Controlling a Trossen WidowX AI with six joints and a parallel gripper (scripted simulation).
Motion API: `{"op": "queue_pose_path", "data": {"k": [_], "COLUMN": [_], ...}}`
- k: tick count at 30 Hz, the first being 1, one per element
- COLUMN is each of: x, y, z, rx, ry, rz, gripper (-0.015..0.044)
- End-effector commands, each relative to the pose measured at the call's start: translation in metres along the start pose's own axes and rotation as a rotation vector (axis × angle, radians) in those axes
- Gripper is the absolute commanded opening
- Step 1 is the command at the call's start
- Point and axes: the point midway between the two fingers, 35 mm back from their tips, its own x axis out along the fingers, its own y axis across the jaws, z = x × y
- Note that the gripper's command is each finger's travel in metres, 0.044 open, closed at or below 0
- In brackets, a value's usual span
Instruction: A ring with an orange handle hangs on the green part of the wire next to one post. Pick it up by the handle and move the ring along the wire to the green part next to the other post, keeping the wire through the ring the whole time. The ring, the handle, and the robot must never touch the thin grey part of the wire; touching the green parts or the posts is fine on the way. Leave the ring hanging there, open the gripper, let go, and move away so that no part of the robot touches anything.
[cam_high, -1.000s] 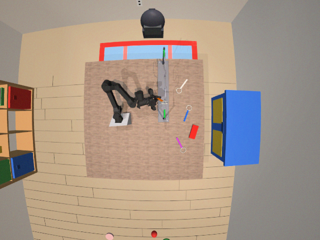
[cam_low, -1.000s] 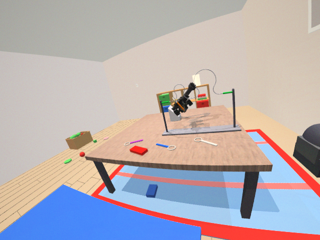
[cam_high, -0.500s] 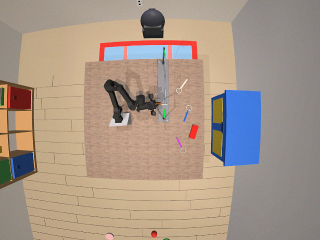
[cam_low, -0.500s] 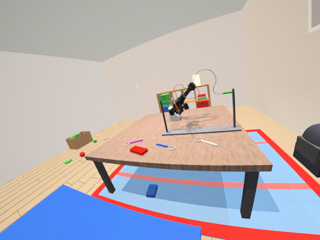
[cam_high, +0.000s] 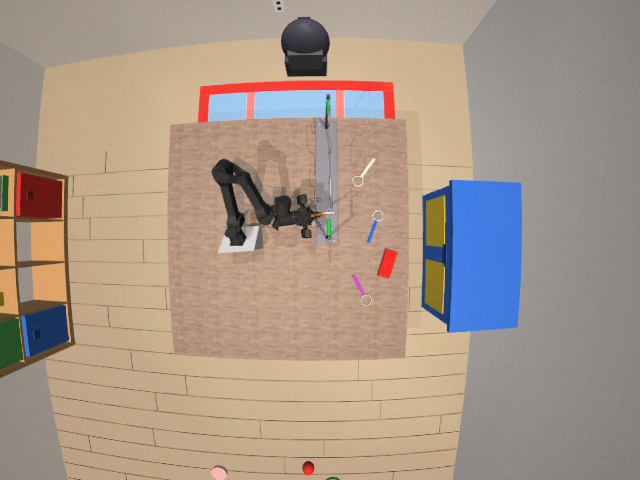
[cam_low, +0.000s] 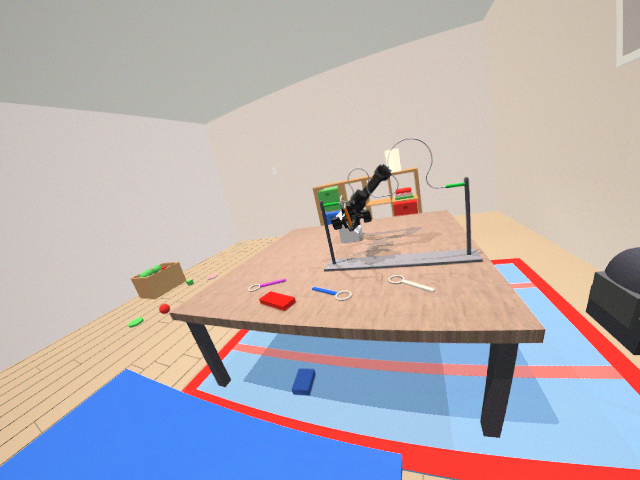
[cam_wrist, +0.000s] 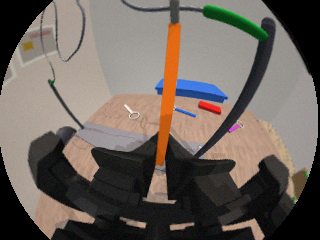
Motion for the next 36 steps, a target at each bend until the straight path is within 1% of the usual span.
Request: {"op": "queue_pose_path", "data": {"k": [1, 36], "x": [-0.001, -0.006], "y": [-0.007, -0.044], "z": [0.000, 0.001], "rx": [-0.019, -0.031], "ry": [0.002, 0.001], "rz": [-0.006, -0.013], "gripper": [-0.0150, -0.0150]}}
